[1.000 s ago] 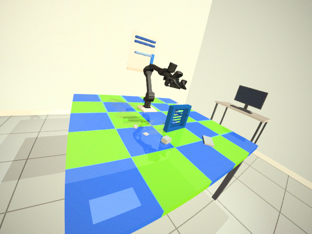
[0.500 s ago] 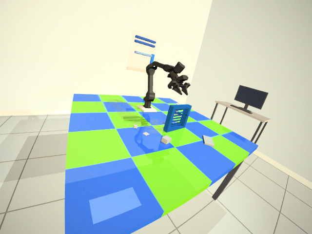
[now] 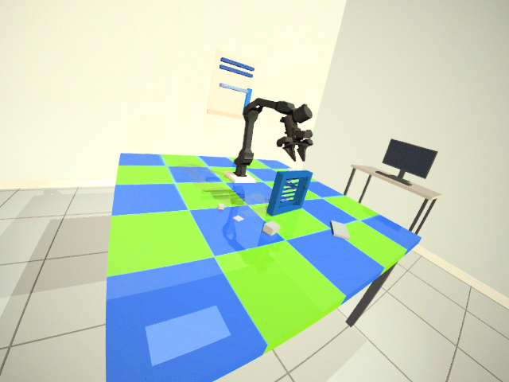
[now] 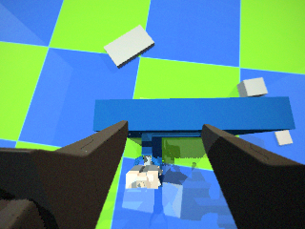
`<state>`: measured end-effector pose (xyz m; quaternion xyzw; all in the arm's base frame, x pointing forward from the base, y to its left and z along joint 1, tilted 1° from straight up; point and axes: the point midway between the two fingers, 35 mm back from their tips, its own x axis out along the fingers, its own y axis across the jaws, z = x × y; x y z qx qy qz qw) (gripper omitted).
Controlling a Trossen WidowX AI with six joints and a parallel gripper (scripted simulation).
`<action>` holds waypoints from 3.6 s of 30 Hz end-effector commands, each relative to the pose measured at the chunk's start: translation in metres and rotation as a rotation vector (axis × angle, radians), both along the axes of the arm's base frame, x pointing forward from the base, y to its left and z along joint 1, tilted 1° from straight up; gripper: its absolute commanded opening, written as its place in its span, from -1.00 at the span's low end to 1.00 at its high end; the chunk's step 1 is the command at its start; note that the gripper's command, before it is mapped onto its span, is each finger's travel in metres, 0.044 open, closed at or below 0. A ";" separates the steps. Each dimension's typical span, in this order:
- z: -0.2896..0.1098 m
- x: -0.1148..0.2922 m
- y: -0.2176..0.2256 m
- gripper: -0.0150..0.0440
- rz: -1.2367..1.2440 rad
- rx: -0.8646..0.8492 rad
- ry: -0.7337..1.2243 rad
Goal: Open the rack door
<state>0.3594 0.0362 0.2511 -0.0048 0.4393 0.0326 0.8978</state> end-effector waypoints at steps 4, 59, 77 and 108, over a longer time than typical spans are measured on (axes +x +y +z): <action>-0.008 -0.005 0.005 0.46 0.006 -0.015 0.137; -0.072 -0.029 0.019 0.46 0.046 -0.080 0.590; -0.091 -0.029 0.018 0.01 0.049 -0.079 0.603; -0.091 -0.029 0.018 -0.46 0.587 -0.277 0.567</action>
